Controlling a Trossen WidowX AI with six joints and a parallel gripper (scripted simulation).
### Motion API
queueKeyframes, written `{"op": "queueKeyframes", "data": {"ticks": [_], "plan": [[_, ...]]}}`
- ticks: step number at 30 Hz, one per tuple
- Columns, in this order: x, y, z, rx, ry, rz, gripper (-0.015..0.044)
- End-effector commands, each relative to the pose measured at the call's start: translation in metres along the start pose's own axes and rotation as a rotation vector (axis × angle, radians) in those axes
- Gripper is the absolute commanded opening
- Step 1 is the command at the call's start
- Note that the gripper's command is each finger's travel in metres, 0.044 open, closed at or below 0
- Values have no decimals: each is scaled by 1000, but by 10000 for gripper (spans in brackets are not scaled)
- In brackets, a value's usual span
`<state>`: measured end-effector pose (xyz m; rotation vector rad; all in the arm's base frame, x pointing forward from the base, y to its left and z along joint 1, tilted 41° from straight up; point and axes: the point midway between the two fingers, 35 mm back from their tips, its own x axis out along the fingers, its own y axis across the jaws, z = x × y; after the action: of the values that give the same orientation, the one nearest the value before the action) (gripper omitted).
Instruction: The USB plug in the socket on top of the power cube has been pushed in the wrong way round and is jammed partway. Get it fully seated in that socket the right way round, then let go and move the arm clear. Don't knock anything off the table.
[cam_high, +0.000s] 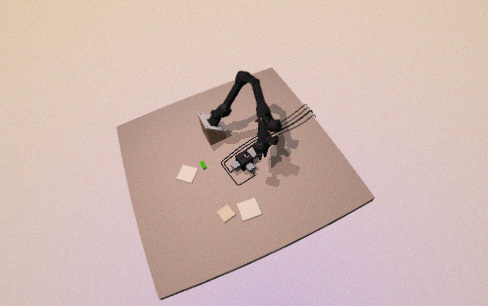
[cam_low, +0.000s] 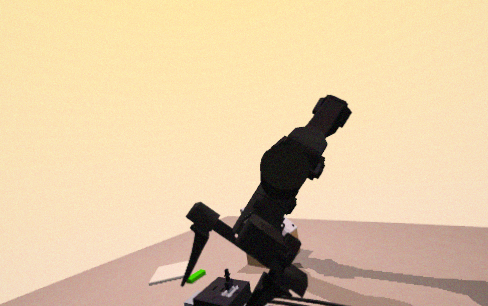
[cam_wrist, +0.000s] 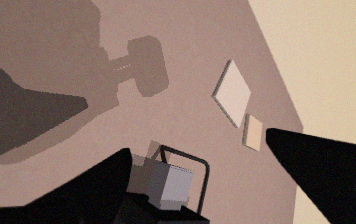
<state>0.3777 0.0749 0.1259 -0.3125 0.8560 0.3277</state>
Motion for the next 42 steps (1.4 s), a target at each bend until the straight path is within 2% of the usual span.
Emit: {"op": "queueKeyframes", "data": {"ticks": [1,6,10,14,17,42], "plan": [[3,-11,-39,-425,125,239,440],[-7,-16,-71,-699,97,486,440],[-20,-19,-90,-835,-19,664,440],[-31,-23,-98,-924,-148,747,440],[-35,-24,-100,-963,-203,766,440],[-29,-20,-102,-963,-203,766,440]]}}
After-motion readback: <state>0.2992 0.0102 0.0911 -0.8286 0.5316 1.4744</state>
